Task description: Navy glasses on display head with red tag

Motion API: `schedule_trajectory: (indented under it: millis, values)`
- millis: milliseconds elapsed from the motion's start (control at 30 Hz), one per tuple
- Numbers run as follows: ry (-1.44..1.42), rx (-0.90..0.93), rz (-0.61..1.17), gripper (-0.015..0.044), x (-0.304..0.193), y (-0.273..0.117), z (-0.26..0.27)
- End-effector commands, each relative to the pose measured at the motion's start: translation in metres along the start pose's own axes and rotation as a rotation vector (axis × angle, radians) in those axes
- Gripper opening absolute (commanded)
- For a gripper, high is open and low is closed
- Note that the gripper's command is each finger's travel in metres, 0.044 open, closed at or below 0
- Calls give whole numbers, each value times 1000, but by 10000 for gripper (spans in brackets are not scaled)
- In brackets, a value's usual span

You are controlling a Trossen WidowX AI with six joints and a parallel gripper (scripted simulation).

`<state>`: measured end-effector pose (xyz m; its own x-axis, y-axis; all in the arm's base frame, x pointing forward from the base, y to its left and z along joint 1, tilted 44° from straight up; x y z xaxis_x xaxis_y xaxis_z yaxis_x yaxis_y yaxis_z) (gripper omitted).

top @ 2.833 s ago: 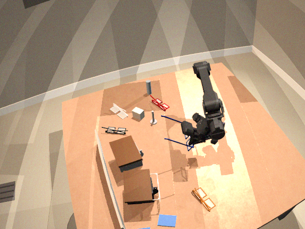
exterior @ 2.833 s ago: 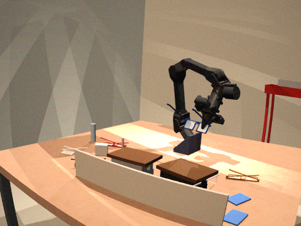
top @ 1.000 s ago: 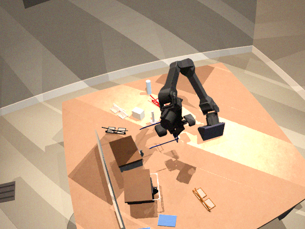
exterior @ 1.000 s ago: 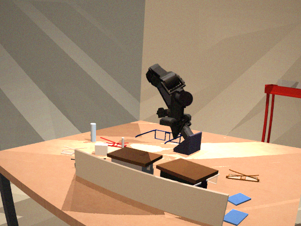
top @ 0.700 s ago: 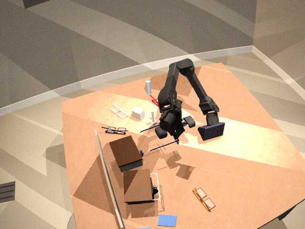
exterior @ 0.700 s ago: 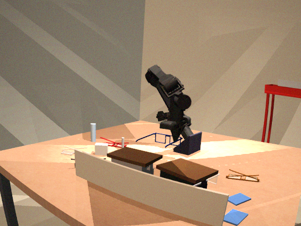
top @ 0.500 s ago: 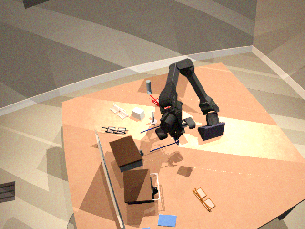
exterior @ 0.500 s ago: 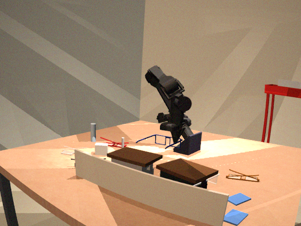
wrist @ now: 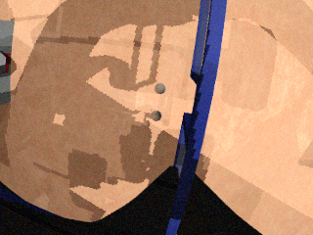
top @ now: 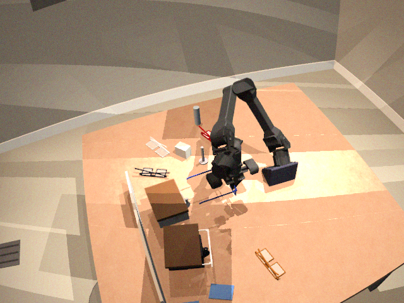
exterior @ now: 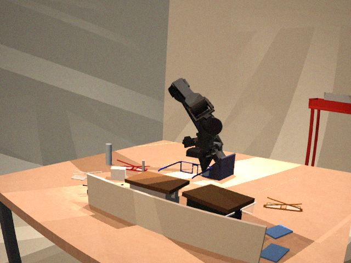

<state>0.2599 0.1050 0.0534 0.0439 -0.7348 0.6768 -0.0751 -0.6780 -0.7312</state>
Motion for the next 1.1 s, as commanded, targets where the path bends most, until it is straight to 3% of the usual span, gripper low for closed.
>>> schedule_trajectory:
  millis: [0,1067]
  values:
    - [-4,2,-5,0,0,5,0]
    - [-3,3,-6,0,2,15,28]
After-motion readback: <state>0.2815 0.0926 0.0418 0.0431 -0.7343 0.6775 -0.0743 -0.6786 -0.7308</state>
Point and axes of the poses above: the point midway between the two fingers, 35 mm back from their tips, its own y axis out along the fingers, its own z axis across the jaws, x = y × z, the point moved 8 cm from there along -y, back along the fingers, and after that the axes turned 1 degree about -y, right-handed, at the moved point
